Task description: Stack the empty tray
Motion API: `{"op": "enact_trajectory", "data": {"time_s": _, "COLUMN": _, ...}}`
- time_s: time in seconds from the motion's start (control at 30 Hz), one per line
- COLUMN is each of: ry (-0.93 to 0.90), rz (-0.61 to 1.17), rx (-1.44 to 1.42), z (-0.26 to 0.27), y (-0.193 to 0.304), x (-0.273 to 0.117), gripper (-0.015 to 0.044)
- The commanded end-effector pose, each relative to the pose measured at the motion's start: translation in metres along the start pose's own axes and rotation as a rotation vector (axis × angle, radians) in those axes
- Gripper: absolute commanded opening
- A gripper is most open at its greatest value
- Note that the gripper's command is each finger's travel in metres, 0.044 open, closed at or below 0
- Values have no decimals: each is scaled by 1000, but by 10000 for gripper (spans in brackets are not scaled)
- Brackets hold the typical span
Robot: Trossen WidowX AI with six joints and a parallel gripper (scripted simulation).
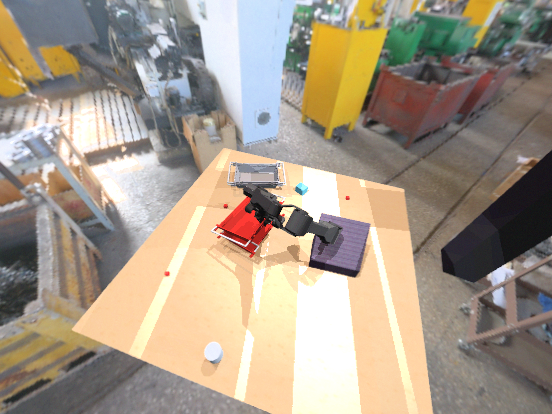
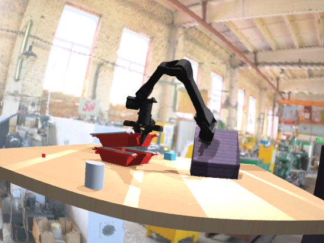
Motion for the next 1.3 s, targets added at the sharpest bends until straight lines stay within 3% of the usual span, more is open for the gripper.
{"op": "enact_trajectory", "data": {"time_s": 0.0, "ry": 30, "rz": 0, "rx": 6, "z": -6, "y": 1, "x": 7, "gripper": 0}}
{"op": "enact_trajectory", "data": {"time_s": 1.27, "ry": 31, "rz": 0, "rx": 6, "z": -9, "y": 1, "x": 15, "gripper": 0}}
Point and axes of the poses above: the point midway between the two fingers, 35 mm back from their tips, its own x axis out along the fingers, its own z axis across the jaws, y = z × x, the point moved 5 cm from there along -x, back along the fingers, and after that the axes turned 2 degrees about x, right-handed, at the moved point
